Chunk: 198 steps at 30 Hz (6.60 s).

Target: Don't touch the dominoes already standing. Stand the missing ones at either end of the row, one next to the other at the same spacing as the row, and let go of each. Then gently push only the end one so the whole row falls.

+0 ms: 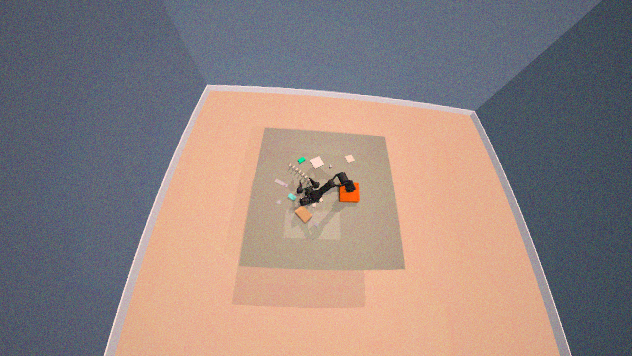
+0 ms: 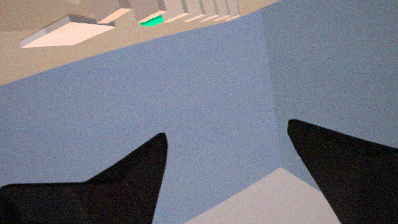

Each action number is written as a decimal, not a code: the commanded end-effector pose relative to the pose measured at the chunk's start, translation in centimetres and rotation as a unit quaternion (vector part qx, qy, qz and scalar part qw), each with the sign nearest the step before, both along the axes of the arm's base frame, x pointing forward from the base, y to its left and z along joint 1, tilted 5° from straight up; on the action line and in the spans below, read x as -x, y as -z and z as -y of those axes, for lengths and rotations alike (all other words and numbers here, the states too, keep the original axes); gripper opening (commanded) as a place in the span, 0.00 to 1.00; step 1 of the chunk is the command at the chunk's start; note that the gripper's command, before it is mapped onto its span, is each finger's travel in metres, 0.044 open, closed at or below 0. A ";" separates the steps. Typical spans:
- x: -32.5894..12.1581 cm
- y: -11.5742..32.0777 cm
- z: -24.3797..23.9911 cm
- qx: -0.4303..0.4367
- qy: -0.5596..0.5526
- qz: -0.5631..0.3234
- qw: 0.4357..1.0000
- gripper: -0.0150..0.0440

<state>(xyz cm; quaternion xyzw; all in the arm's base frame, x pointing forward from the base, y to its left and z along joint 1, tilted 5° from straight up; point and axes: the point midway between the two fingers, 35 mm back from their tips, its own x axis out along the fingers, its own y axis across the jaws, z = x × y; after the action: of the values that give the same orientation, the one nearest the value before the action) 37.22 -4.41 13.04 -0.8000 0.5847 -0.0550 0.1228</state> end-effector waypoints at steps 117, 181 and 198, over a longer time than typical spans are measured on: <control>10.9 3.0 -8.8 -0.379 0.701 0.595 0.106 0.44; 10.3 1.0 16.3 -0.347 0.462 0.799 0.169 0.44; 9.4 1.1 15.1 -0.341 0.304 0.871 0.181 0.44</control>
<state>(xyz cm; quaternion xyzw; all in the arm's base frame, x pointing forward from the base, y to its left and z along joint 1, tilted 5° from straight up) 28.06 -19.85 11.91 0.1395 0.2818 -0.5365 0.7831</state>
